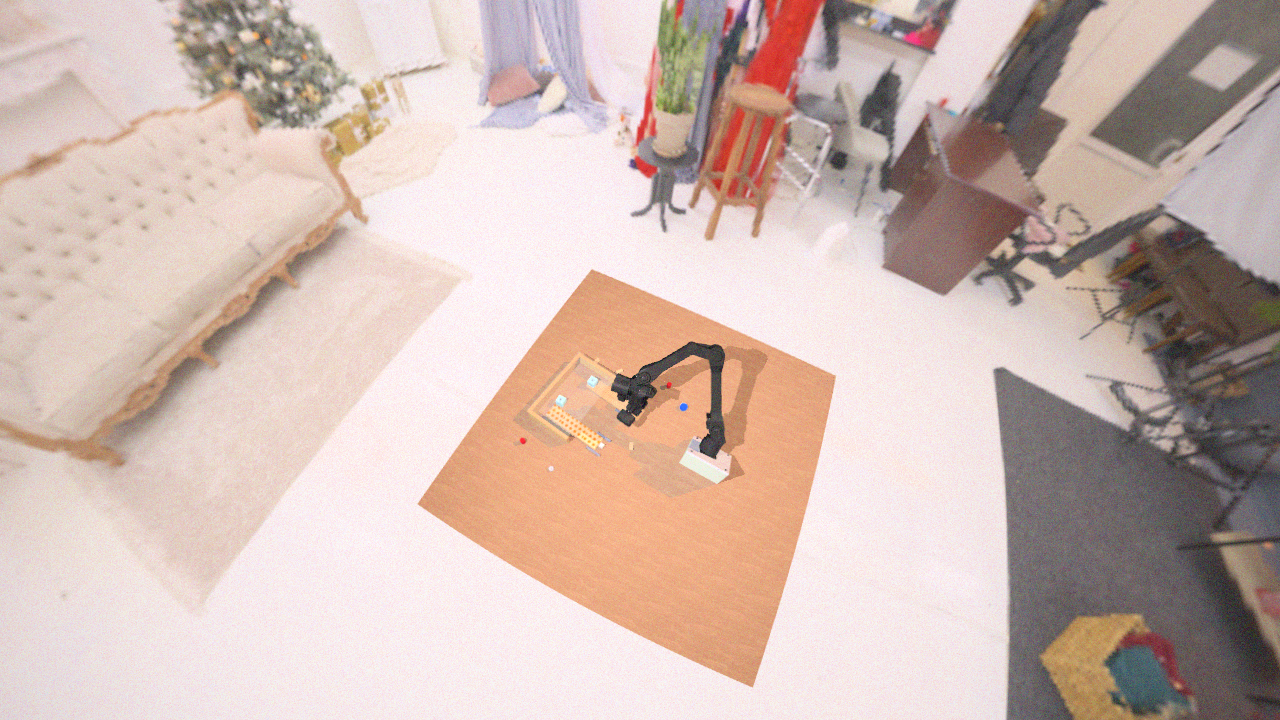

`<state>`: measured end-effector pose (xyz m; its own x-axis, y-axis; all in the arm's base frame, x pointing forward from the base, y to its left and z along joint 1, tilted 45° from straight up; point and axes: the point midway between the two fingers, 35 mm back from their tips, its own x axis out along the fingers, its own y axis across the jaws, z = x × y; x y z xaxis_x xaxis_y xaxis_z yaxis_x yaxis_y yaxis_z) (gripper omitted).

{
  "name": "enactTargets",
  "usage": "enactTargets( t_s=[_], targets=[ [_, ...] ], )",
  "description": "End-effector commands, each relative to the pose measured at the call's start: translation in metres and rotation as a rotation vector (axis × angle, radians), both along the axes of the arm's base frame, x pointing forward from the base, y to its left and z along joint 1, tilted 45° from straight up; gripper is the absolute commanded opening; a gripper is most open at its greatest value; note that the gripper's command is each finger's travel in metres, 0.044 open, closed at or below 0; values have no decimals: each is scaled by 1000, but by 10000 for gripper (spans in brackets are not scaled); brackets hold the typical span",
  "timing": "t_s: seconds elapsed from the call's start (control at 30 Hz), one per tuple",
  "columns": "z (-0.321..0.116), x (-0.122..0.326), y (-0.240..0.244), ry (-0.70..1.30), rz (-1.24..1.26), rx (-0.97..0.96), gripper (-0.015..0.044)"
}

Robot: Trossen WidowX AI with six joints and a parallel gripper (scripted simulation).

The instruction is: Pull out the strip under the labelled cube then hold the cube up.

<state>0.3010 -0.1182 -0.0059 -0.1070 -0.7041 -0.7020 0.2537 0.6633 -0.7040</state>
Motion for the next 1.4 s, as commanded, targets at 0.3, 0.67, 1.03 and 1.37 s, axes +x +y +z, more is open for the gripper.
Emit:
enactTargets(
  t_s=[0.3,0.67,1.03,1.37],
  targets=[
    [-6,-27,3,24,-12,7,0],
    [-7,-42,6,25,-12,7,0],
    [-8,-58,11,26,-12,7,0],
    [-9,-72,14,27,-12,7,0]
  ],
)
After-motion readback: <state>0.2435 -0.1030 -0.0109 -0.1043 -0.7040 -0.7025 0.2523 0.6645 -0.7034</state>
